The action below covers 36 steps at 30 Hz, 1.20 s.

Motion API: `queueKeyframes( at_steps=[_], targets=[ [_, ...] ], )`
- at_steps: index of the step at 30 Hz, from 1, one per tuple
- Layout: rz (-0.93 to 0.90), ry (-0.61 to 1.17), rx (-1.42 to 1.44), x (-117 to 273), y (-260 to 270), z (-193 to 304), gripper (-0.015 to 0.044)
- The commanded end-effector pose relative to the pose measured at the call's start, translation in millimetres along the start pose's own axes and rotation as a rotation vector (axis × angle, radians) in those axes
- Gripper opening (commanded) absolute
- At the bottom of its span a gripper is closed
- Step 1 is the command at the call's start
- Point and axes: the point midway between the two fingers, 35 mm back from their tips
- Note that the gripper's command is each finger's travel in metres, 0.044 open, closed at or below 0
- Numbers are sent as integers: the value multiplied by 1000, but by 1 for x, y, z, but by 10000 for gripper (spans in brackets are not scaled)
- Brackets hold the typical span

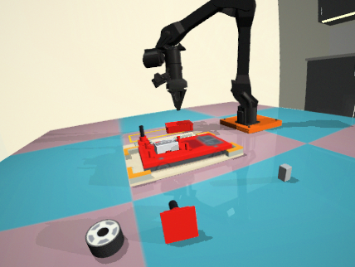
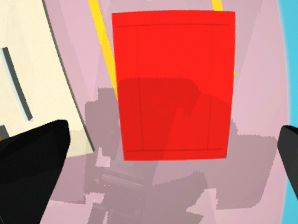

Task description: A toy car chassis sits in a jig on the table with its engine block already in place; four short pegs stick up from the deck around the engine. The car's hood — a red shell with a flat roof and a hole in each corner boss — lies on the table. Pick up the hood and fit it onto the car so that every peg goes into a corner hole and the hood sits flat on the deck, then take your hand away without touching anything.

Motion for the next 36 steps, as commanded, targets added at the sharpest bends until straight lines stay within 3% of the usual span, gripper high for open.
queueKeyframes(
  at_steps=[1,36],
  targets=[
    [10,13,58,2,-1,-2,440],
    [10,13,58,-25,-3,-1,440]
  ],
)
Point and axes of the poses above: the point midway between the two fingers, 35 mm back from their tips, its own x axis back along the fingers, its own y axis across the jaws, z = x × y, and after that the axes turned 15 degrees about x, right-handed
